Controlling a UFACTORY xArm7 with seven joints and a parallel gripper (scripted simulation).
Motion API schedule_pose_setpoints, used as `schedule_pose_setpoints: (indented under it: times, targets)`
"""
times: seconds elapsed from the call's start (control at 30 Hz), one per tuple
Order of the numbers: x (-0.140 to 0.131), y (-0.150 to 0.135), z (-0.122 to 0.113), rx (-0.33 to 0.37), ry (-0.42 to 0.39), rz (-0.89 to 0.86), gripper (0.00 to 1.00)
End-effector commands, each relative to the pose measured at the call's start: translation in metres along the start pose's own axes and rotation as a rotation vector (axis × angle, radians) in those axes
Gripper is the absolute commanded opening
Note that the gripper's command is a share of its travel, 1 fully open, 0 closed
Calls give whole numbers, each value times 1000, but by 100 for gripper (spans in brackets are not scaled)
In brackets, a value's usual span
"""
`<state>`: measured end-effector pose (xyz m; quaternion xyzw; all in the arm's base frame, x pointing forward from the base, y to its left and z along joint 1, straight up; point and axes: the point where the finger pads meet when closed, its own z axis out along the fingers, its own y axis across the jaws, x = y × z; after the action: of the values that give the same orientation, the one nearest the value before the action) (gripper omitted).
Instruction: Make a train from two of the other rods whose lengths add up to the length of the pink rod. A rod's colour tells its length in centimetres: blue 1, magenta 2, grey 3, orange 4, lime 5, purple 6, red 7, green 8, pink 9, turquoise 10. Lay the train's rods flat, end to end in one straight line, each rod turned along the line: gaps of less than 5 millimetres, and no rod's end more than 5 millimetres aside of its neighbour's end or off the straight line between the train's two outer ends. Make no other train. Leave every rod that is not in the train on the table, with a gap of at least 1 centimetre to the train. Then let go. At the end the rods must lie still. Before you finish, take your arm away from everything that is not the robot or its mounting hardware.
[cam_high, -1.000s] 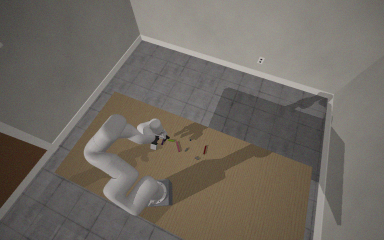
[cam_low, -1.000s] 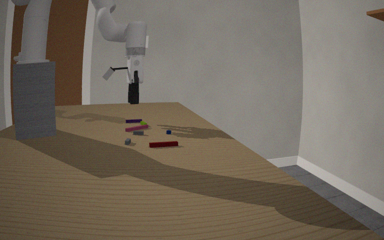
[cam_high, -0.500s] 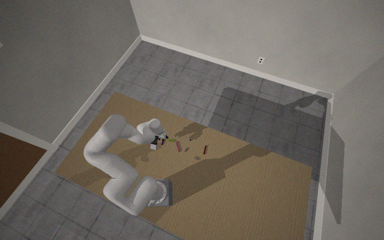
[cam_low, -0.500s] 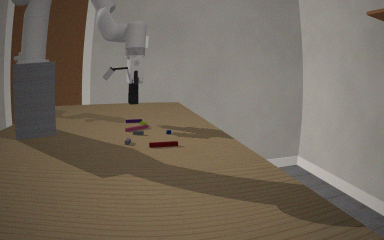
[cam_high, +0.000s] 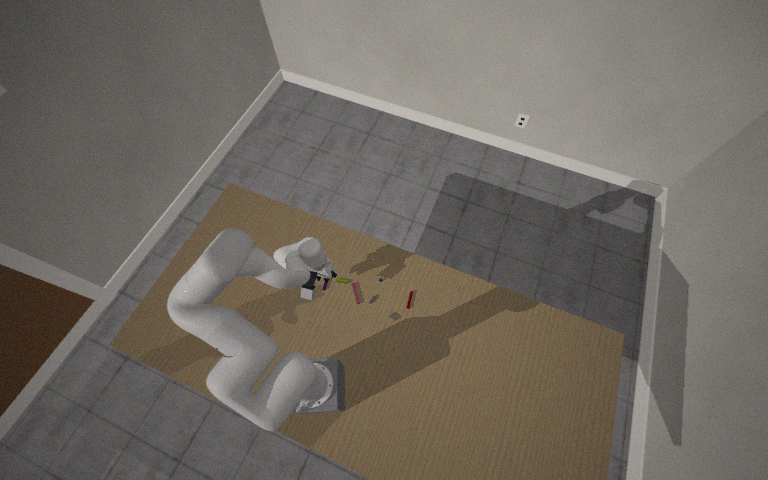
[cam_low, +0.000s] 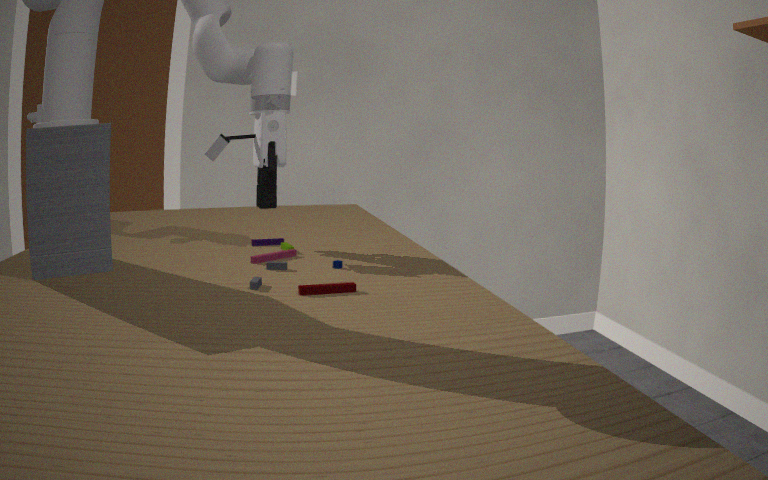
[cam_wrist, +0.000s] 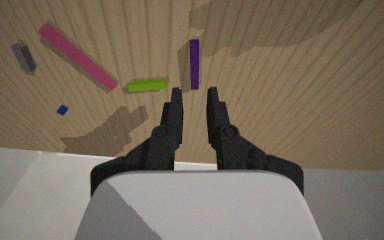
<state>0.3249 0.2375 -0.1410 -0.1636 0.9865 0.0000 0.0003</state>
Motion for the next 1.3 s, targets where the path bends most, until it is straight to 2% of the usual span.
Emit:
schedule_pose_setpoints:
  times: [0.0, 0.73, 1.27]
  targets:
    - [-1, 0, -1, -1, -3, 1, 24]
    - [-2, 0, 11, -1, -3, 1, 24]
    - [-2, 0, 35, -1, -3, 1, 24]
